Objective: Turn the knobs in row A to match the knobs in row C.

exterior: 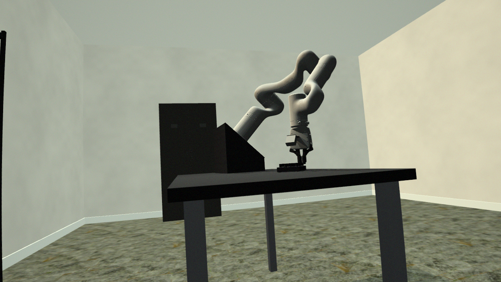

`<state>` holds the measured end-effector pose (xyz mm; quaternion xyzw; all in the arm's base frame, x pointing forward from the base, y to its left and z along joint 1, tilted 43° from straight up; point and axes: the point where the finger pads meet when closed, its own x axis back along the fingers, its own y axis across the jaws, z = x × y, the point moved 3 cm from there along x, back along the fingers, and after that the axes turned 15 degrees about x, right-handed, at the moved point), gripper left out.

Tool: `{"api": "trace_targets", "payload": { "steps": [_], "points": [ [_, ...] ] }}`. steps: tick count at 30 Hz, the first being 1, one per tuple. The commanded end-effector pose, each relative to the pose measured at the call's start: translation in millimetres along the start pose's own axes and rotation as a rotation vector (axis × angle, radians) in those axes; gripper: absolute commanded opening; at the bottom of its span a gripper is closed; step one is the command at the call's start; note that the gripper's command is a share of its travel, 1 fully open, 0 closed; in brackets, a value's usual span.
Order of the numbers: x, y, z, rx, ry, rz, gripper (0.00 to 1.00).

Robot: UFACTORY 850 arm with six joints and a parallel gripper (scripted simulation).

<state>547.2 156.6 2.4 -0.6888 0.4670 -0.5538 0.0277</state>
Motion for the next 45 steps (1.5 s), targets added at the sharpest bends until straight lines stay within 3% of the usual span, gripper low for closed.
{"api": "trace_targets", "payload": {
  "steps": [1,30,45],
  "points": [
    [0.6,-0.5,0.6,0.0,0.001,0.001,0.08],
    [0.6,-0.5,0.6,0.146,0.001,0.001,0.08],
    [0.6,-0.5,0.6,0.43,0.001,0.001,0.08]
  ]
}}
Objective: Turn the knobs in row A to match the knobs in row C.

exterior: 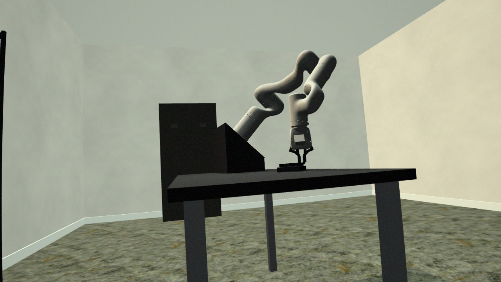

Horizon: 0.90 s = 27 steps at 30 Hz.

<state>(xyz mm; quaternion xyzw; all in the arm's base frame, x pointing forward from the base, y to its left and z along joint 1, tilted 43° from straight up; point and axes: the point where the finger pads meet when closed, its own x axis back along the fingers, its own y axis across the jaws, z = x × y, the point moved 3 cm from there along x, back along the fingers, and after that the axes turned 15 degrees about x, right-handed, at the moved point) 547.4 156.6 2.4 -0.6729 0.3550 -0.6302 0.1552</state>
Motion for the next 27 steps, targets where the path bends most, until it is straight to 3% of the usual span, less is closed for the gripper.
{"api": "trace_targets", "payload": {
  "steps": [1,27],
  "points": [
    [0.6,-0.2,0.6,0.056,0.004,0.002,0.08],
    [0.6,-0.2,0.6,0.656,0.005,0.001,0.08]
  ]
}}
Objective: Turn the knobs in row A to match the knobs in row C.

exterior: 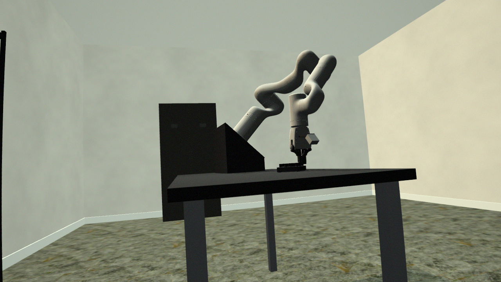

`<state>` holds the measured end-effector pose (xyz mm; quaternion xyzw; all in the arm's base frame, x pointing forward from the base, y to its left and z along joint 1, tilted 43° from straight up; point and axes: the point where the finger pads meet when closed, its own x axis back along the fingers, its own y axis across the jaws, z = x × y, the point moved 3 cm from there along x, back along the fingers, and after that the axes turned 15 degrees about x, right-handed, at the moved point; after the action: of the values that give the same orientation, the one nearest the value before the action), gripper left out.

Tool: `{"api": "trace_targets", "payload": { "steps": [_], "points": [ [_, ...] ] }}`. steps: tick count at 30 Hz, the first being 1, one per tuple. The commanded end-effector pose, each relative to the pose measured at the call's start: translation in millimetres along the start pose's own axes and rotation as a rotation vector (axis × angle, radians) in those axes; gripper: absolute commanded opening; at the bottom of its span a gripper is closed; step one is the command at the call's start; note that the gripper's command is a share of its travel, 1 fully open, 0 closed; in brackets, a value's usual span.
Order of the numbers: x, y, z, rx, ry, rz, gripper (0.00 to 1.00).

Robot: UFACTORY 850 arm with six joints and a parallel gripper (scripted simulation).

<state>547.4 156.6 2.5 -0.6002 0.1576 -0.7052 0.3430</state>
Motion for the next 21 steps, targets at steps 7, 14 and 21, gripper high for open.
{"api": "trace_targets", "payload": {
  "steps": [7,14,21],
  "points": [
    [0.6,0.1,0.5,0.245,0.007,-0.001,0.08],
    [0.6,0.1,0.5,0.358,0.007,-0.002,0.08],
    [0.6,0.1,0.5,0.491,0.007,-0.002,0.08]
  ]
}}
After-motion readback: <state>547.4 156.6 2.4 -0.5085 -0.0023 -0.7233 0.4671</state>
